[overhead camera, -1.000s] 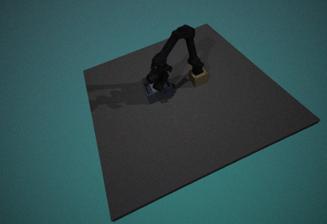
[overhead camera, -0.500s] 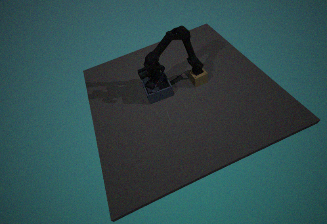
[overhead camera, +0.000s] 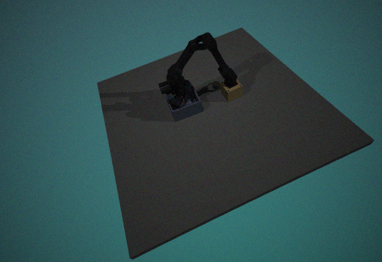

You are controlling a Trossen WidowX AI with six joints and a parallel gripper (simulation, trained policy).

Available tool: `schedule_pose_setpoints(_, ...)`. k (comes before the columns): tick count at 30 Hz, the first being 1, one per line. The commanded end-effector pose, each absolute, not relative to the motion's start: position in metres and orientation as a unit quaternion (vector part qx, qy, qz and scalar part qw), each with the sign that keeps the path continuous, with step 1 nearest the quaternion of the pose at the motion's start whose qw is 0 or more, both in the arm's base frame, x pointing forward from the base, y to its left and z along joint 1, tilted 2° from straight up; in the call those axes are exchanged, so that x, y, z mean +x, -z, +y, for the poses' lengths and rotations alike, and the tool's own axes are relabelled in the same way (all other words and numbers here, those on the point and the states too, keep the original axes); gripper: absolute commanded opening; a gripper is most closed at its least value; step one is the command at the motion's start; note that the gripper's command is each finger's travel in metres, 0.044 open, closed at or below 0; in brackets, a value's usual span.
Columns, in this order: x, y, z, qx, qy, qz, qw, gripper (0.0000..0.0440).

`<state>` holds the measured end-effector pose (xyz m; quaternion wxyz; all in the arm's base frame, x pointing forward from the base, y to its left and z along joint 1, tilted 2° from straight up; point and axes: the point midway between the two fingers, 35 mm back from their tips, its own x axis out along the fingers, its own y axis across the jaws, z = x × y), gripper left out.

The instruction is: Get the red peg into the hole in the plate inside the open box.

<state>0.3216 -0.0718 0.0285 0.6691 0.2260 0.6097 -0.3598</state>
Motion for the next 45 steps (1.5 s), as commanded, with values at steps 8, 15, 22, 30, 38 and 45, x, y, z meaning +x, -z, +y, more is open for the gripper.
schedule_pose_setpoints(8, 0.347, -0.033, -0.081, 0.24, 0.324, 0.618, 0.675, 0.0304)
schedule_pose_setpoints(15, 0.375, -0.045, -0.082, 0.257, 0.298, 0.617, 0.682, 0.044)
schedule_pose_setpoints(22, 0.407, -0.063, -0.077, 0.276, 0.262, 0.599, 0.704, 0.044)
schedule_pose_setpoints(30, 0.418, -0.07, -0.075, 0.281, 0.249, 0.592, 0.713, 0.044)
schedule_pose_setpoints(38, 0.423, -0.072, -0.073, 0.283, 0.244, 0.588, 0.717, 0.044)
schedule_pose_setpoints(45, 0.423, -0.072, -0.073, 0.283, 0.244, 0.588, 0.717, 0.044)
